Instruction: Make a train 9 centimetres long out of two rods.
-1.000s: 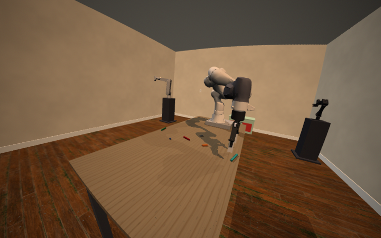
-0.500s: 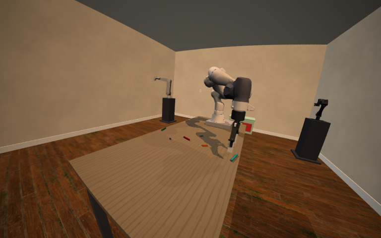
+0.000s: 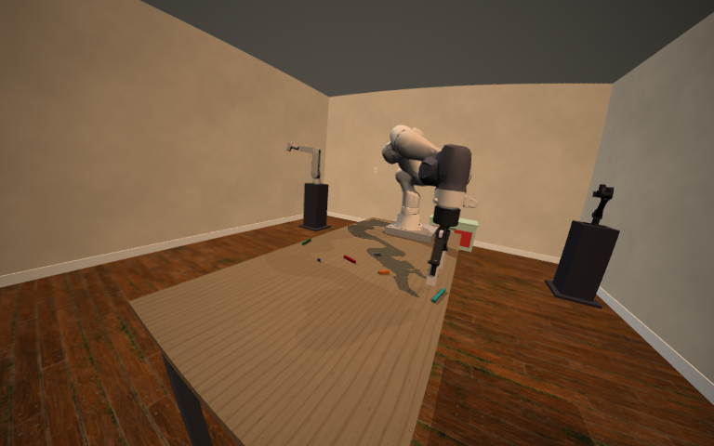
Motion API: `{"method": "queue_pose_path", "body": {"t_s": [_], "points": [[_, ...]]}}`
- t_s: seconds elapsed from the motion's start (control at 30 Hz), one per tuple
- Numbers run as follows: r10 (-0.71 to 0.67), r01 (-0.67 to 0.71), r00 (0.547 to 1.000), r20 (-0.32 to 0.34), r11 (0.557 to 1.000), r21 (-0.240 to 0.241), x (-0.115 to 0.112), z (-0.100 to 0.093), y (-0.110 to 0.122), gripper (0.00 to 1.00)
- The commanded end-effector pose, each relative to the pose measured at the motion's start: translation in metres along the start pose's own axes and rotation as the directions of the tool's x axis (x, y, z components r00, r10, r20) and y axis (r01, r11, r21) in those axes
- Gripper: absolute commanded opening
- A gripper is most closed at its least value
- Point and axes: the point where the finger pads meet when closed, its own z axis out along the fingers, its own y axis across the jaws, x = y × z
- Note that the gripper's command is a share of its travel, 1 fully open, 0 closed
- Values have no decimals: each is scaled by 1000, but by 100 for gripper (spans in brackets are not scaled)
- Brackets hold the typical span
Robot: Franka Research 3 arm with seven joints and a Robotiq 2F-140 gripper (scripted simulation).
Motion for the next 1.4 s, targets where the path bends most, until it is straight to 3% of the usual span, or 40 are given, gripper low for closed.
{"method": "queue_pose_path", "body": {"t_s": [0.0,0.27,0.37,0.73,1.23,1.3,1.37], "points": [[-8,8,1000,1,1000,-1,1,-1,0,100],[79,-79,997,1,997,-1,-7,0,2,100],[204,-204,979,2,979,-1,-19,0,5,100],[370,-370,929,3,929,-1,-36,0,8,100],[637,-637,771,4,771,-2,-65,0,13,100],[637,-637,771,4,771,-2,-65,0,13,100],[688,-688,726,4,726,-2,-72,0,14,100]]}}
